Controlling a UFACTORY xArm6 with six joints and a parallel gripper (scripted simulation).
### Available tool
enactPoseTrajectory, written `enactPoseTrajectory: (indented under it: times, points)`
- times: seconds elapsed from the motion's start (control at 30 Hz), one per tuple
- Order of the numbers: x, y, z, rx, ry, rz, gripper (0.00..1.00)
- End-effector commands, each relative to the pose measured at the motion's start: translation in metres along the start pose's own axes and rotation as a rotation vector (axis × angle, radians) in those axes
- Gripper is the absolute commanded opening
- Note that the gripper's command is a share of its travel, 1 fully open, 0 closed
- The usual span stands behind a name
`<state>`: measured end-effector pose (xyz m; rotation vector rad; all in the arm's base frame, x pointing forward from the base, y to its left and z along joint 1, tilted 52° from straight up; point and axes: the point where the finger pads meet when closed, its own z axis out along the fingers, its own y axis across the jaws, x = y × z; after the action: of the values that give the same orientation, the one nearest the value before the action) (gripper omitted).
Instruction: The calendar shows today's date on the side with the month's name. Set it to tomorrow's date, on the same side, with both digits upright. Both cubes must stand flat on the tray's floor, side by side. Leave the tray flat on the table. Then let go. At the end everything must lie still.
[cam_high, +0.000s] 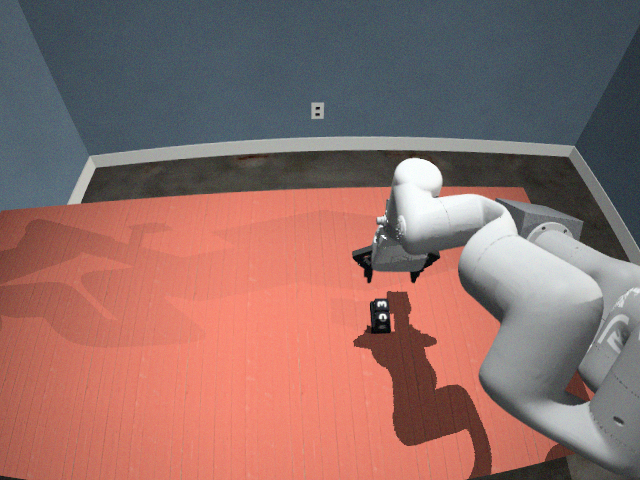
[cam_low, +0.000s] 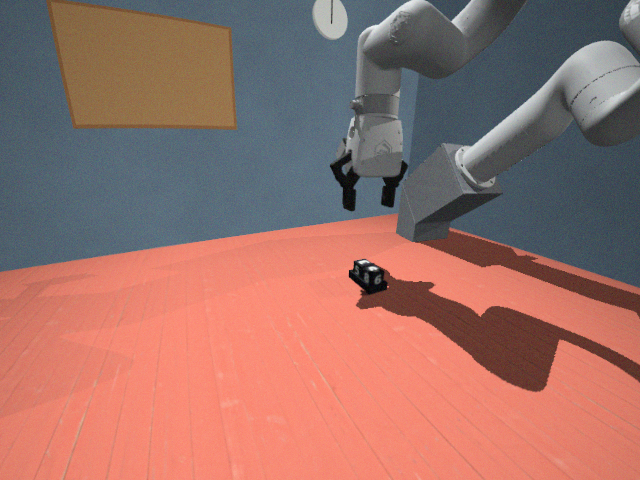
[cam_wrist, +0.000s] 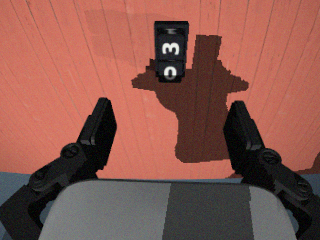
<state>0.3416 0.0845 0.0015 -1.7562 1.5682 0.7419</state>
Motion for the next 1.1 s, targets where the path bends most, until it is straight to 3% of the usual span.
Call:
enactPoseTrajectory:
  times: [0.0, 0.23, 1.07]
  points:
    - [0.0, -0.001, -0.02, 0.002, 0.0, -0.001, 1.0]
    - [0.0, -0.001, -0.031, 0.002, 0.0, -0.001, 1.0]
    - [0.0, -0.001, -0.032, 0.002, 0.0, -0.001, 1.0]
